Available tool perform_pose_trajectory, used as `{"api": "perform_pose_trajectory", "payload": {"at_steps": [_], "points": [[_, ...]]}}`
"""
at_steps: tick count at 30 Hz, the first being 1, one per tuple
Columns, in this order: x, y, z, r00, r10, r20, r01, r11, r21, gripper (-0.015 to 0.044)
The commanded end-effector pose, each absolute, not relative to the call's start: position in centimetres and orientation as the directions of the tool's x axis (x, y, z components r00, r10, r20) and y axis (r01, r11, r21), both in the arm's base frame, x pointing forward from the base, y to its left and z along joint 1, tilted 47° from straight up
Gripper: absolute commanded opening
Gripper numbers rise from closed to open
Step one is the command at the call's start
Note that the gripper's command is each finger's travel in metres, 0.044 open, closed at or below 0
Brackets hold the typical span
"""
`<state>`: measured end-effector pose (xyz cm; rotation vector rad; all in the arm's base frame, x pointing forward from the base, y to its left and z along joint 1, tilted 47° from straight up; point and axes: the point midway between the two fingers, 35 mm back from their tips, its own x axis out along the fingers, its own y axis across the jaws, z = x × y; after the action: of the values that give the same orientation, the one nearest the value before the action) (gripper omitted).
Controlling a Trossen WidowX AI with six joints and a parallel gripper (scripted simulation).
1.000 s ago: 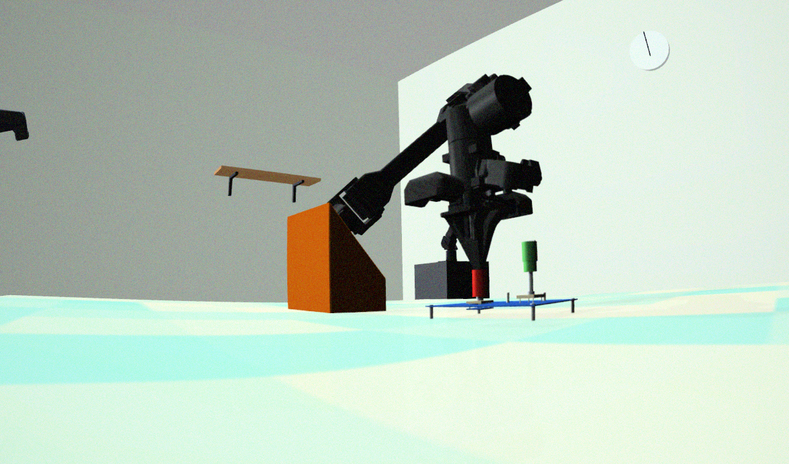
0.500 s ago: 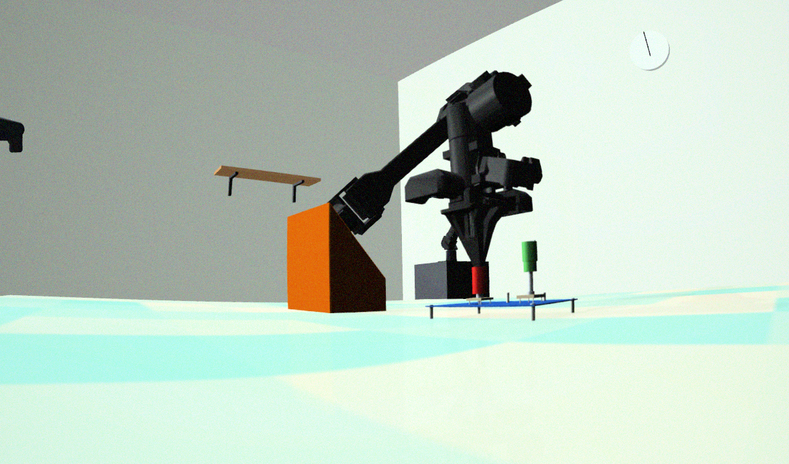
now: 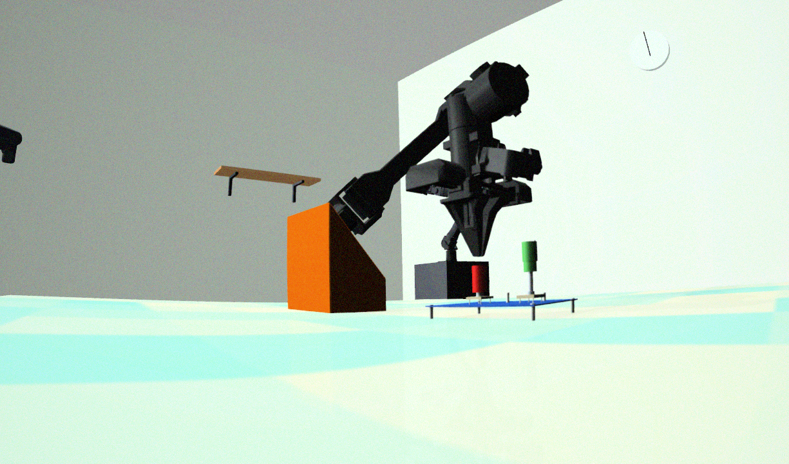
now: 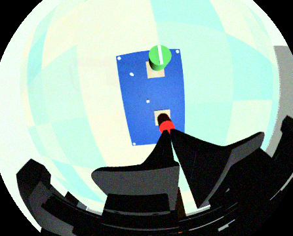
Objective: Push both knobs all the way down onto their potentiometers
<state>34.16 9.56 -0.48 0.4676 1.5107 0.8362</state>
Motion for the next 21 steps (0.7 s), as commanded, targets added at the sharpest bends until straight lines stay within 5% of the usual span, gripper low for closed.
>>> {"api": "perform_pose_trajectory", "payload": {"at_steps": [1,6,14,21], "points": [[34.1,9.7,-0.6,-0.135,0.724,-0.676,-0.188,0.651,0.735,0.0079],[34.1,9.7,-0.6,-0.135,0.724,-0.676,-0.188,0.651,0.735,0.021],[36.0,8.8,0.6,-0.1,0.672,-0.734,-0.092,0.728,0.679,0.0],[36.5,8.7,0.9,-0.103,0.676,-0.73,0.148,0.736,0.66,0.0]]}}
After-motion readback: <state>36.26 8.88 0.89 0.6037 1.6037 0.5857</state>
